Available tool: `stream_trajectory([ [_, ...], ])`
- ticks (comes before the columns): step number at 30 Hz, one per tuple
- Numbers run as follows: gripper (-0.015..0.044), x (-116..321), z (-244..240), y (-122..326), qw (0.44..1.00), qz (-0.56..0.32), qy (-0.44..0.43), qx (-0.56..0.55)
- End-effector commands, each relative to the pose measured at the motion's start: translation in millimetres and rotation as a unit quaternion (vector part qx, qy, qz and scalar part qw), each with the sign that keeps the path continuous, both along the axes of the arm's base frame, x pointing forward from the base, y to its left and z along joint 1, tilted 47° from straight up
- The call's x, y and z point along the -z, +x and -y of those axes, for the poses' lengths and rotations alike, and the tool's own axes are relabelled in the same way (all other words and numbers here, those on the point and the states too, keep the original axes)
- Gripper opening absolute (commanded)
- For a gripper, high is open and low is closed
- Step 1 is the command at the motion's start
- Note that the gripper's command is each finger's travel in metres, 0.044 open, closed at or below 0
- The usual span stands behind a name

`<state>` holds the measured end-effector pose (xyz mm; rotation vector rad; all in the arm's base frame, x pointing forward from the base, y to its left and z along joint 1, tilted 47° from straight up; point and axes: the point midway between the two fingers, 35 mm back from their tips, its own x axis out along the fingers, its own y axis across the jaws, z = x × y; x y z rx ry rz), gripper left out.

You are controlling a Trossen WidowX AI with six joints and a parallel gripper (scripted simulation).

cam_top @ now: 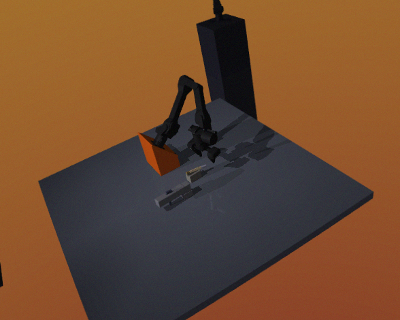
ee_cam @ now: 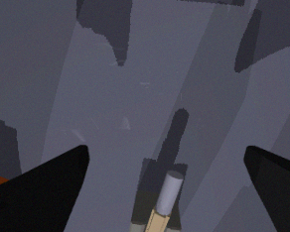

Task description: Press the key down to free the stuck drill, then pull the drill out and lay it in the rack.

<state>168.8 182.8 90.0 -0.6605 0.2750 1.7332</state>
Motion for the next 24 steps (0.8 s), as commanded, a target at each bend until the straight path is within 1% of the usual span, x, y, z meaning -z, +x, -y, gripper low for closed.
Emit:
stream_trajectory([
  [1, 0.0440, -22, -37, -22, 0.995, 0.009, 0.069, -0.074],
  [4, 0.0440, -45, -66, -53, 0.980, 0.003, 0.130, -0.153],
  [8, 0.0440, -74, -91, -104, 0.945, -0.019, 0.197, -0.258],
  [11, 0.0440, -94, -98, -141, 0.906, -0.037, 0.248, -0.340],
  [15, 0.0440, -115, -96, -185, 0.845, -0.062, 0.303, -0.436],
  [17, 0.0440, -118, -94, -191, 0.834, -0.066, 0.311, -0.452],
  [24, 0.0440, -118, -94, -191, 0.834, -0.066, 0.311, -0.452],
])
